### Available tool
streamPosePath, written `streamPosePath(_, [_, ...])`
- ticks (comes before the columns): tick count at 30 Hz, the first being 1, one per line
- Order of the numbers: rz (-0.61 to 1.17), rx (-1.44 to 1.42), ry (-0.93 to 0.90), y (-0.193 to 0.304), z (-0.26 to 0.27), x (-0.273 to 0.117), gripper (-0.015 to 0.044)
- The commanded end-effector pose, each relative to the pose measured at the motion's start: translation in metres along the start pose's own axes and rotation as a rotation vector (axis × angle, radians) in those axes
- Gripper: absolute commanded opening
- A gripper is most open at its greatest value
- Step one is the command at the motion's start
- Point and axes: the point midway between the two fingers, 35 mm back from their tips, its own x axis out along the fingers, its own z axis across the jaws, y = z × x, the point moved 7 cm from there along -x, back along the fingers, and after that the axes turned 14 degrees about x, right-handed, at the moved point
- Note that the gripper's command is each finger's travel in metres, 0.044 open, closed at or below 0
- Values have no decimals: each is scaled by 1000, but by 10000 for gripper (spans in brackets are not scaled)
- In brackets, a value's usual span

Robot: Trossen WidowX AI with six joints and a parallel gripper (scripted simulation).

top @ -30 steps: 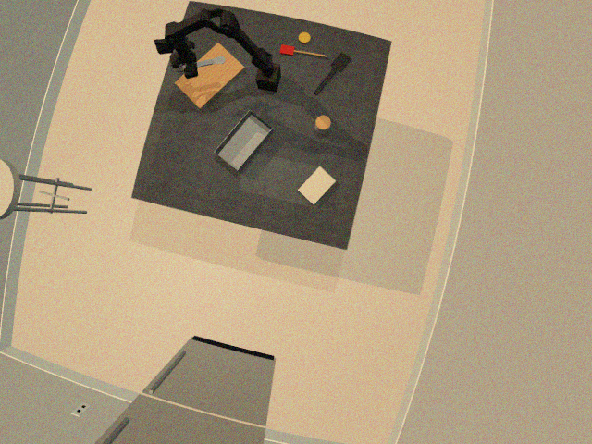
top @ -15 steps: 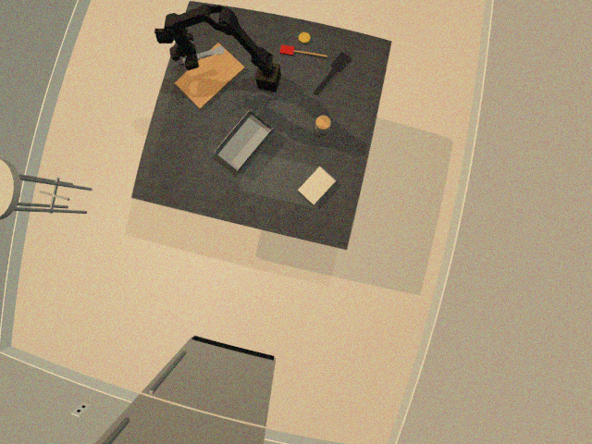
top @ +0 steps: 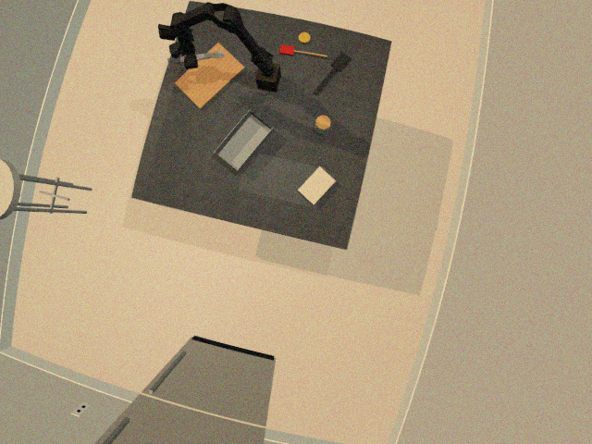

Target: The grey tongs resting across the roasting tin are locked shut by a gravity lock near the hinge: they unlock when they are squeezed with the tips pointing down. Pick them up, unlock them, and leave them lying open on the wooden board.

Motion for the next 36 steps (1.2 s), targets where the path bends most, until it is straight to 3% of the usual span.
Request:
streamPosePath(1, [-78,22,-29,3,-3,2,-150])
streamPosePath(36, [-680,46,-198,44,-22,2,-150])
